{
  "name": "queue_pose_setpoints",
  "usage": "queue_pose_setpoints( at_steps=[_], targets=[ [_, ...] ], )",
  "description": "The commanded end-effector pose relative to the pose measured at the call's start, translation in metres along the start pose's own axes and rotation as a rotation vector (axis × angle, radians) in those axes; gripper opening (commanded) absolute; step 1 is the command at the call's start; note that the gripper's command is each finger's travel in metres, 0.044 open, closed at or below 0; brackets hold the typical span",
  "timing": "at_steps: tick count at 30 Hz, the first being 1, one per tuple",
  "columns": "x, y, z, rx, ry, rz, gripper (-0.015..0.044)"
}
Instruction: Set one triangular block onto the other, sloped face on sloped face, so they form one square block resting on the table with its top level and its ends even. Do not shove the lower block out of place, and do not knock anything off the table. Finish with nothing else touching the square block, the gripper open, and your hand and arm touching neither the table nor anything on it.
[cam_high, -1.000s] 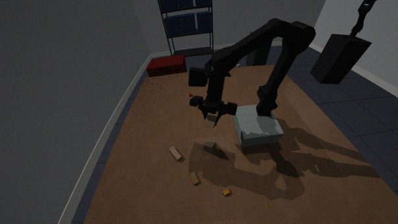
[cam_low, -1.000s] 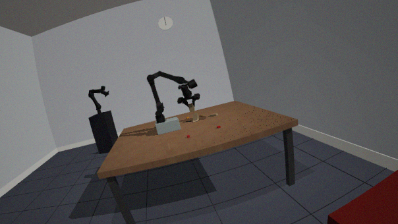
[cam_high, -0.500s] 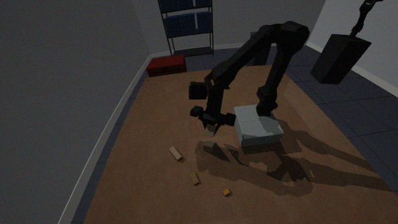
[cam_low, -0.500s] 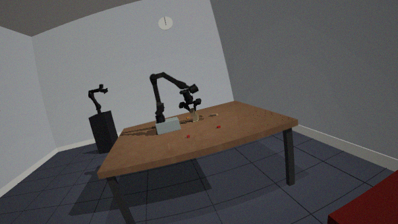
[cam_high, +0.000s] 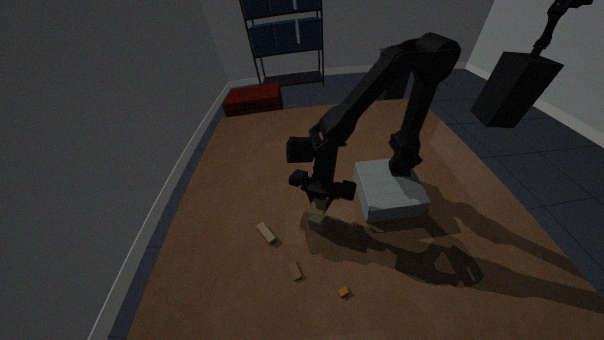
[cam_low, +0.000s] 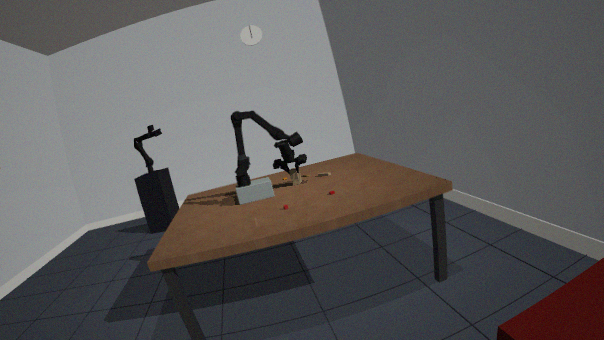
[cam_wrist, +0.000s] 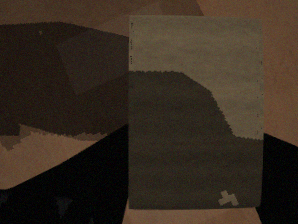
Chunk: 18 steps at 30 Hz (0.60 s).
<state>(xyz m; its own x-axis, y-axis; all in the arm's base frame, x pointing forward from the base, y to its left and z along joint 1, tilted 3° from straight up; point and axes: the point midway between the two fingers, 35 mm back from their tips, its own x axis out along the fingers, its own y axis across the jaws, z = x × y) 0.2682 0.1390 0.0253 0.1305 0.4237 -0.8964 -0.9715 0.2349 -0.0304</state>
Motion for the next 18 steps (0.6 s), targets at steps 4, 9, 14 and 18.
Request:
queue_pose_setpoints(
  at_steps=[4,9,14,18],
  targets=[
    [0.0020,0.0009,-0.0021,-0.001,0.005,-0.002,0.0000],
    [0.0020,0.0009,-0.0021,-0.001,0.005,-0.002,0.0000],
    [0.0021,0.0008,-0.0023,-0.001,0.006,-0.004,0.0000],
    [0.0021,0.0014,-0.0023,0.000,0.006,-0.005,0.0000]
  ],
)
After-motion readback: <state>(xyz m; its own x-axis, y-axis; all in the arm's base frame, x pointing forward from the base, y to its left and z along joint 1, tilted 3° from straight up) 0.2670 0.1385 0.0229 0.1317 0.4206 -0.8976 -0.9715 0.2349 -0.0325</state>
